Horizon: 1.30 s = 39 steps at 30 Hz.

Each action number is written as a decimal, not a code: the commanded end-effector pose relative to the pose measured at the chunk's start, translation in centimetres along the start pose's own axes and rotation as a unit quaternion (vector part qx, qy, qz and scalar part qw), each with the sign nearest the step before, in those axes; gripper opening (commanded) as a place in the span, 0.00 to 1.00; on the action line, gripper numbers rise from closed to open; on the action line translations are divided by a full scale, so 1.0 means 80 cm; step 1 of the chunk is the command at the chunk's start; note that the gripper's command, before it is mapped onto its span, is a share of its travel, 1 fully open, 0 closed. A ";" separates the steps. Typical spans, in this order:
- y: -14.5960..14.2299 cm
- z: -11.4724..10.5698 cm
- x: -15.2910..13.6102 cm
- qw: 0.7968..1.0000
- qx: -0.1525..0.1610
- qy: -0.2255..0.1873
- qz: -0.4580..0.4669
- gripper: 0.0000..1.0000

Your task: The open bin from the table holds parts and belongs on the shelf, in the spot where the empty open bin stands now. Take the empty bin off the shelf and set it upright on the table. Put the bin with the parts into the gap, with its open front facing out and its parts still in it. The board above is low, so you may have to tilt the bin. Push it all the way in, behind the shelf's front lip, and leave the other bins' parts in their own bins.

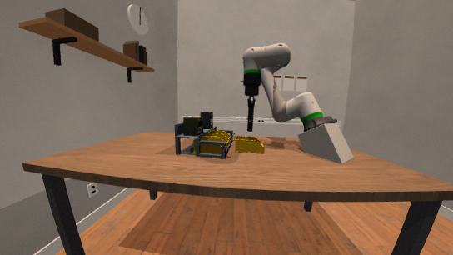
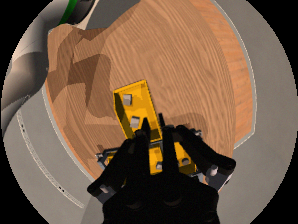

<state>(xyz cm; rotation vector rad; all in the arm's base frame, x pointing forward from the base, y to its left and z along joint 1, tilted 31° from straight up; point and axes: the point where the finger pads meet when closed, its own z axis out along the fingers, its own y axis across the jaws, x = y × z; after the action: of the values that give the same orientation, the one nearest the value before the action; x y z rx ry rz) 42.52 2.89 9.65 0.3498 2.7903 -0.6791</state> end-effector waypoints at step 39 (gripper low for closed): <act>0.000 -0.019 -0.001 1.000 0.000 -0.001 0.000 0.10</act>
<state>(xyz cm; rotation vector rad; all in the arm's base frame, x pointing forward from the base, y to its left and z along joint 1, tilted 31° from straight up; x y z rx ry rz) 42.25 3.59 10.92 0.3498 2.7904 -0.6792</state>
